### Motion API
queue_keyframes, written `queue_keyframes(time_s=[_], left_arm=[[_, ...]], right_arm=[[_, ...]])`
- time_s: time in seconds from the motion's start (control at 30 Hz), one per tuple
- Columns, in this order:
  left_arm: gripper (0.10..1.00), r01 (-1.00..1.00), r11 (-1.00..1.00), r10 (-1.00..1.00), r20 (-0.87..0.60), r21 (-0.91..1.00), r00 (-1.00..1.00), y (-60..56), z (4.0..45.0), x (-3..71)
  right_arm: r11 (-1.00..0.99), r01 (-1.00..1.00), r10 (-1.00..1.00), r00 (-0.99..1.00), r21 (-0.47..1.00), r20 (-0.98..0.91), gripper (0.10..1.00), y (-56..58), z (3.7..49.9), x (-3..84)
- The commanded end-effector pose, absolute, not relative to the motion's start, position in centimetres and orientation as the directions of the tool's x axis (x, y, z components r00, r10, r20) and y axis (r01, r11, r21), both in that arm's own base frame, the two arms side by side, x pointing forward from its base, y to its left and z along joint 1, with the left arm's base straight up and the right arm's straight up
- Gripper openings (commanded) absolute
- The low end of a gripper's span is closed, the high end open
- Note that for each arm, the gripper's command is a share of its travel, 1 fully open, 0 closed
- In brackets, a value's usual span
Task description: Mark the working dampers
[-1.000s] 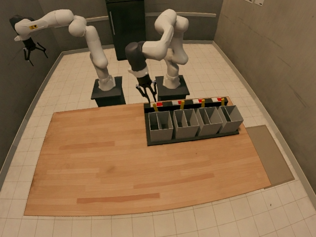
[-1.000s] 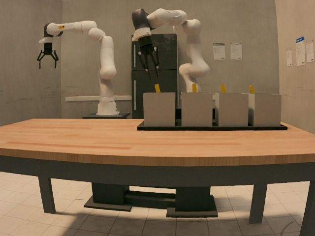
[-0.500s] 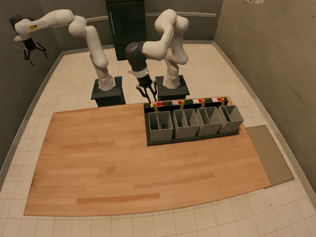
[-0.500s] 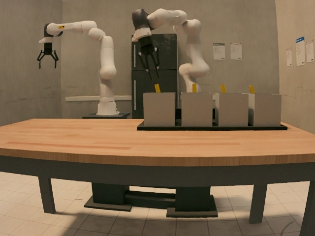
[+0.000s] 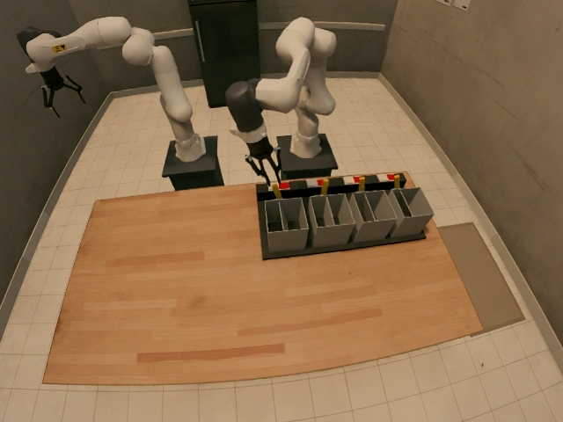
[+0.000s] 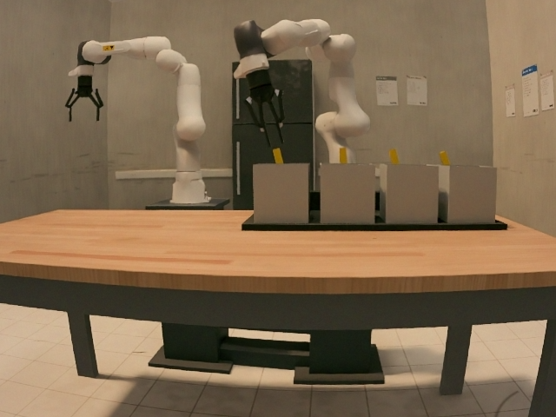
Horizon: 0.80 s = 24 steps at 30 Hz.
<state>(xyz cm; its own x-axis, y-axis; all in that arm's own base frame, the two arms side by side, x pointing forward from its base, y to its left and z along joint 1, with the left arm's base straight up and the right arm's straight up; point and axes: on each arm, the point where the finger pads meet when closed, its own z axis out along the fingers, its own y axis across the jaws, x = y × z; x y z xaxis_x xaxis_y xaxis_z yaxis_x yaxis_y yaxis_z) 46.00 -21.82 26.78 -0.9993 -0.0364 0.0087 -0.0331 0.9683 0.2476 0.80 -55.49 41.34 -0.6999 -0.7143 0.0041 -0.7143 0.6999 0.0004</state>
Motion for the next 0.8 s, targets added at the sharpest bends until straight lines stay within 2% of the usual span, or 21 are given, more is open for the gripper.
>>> queue_keyframes(time_s=[0.0, 0.77], left_arm=[[0.303, -0.041, 0.969, -0.042, 0.000, 0.242, -0.999, -21.7, 26.0, 46.3], [0.303, -0.041, 0.969, -0.042, 0.000, 0.242, -0.999, -20.6, 21.5, 46.1]], right_arm=[[0.696, -0.718, -0.718, -0.696, 0.000, 0.000, 1.000, -55.4, 41.3, 0.8], [0.696, -0.718, -0.718, -0.696, 0.000, 0.000, 1.000, -55.4, 41.3, 0.8]])
